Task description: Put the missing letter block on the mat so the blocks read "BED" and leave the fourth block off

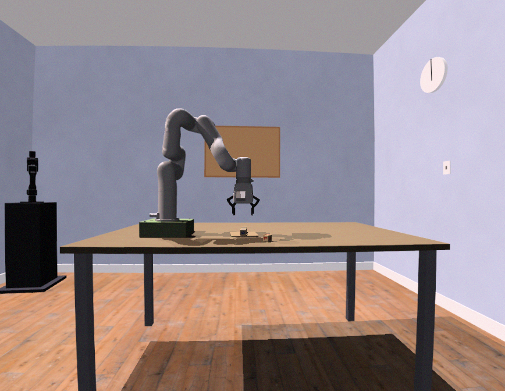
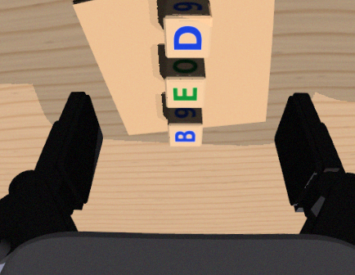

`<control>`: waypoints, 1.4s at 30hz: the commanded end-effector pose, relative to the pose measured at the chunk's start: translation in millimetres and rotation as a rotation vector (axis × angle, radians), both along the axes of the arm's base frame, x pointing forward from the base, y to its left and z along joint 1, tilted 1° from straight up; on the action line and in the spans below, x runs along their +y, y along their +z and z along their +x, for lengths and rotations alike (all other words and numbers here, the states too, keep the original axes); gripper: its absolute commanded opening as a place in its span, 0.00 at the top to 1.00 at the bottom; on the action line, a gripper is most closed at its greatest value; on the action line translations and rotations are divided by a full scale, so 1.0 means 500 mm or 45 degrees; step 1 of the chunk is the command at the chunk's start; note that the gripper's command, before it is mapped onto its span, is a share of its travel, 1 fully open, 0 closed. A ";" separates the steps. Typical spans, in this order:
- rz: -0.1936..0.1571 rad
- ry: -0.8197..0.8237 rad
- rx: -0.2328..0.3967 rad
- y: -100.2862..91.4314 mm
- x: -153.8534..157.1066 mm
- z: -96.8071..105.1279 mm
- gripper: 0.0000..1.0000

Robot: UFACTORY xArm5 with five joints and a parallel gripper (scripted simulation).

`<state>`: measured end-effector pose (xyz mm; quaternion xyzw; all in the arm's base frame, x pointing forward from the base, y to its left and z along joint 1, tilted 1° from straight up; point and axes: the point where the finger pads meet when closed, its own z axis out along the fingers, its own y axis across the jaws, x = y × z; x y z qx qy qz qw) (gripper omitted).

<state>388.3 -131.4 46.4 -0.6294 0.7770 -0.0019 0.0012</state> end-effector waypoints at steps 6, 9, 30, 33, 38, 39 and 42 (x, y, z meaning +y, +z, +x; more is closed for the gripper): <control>-0.001 0.000 -0.004 0.002 -0.001 0.003 0.00; -0.001 0.000 -0.004 0.006 -0.001 0.003 0.00; -0.001 0.000 -0.004 0.154 -0.002 0.001 0.00; -0.001 0.000 -0.004 0.158 -0.002 0.001 0.00; -0.001 0.000 -0.004 0.168 -0.002 0.001 0.00; -0.001 0.000 -0.004 0.168 -0.002 0.001 0.00; -0.001 0.000 -0.004 0.168 -0.002 0.001 0.00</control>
